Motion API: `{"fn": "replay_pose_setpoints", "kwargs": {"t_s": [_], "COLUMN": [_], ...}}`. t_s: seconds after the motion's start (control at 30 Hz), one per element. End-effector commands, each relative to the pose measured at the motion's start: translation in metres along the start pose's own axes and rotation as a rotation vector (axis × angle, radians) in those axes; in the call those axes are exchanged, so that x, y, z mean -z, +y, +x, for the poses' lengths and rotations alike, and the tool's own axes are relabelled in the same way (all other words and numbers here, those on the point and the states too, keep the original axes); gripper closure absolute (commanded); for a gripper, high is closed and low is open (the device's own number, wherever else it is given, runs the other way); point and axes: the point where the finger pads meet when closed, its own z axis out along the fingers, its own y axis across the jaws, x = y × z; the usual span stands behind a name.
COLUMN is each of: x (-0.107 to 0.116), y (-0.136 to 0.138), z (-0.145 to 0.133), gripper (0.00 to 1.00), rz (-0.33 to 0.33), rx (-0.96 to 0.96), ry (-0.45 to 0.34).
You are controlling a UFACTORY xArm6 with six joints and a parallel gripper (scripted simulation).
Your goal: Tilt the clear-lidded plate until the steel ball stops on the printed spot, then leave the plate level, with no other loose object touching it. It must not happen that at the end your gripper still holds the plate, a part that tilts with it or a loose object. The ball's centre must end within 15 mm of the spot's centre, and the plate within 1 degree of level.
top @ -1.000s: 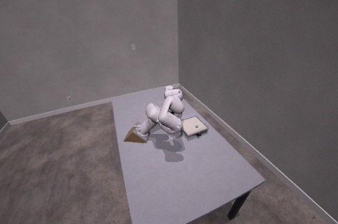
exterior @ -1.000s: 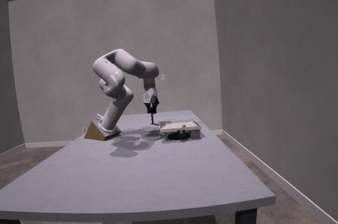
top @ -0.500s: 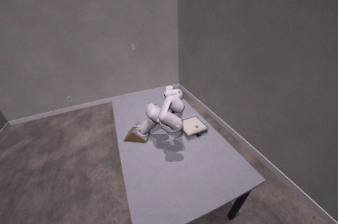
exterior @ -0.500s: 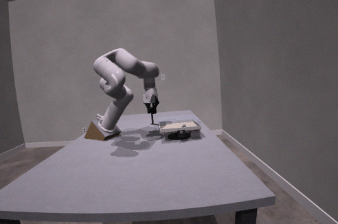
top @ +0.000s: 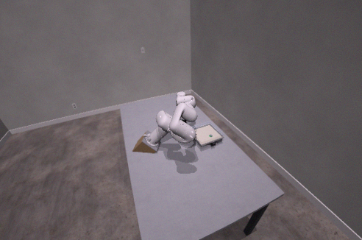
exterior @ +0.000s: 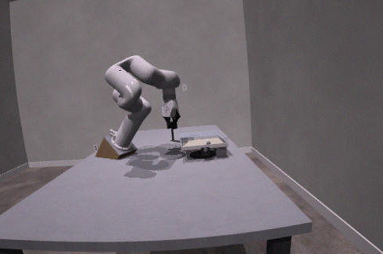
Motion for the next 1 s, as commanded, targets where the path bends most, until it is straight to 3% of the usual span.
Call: {"fn": "replay_pose_setpoints", "kwargs": {"t_s": [0.0, 0.97], "x": [0.0, 0.0004], "y": [-0.0009, -0.0007], "z": [-0.0004, 0.0003], "gripper": [1.0, 1.0], "rz": [0.002, 0.002], "rx": [0.001, 0.001], "ry": [-0.001, -0.001]}}
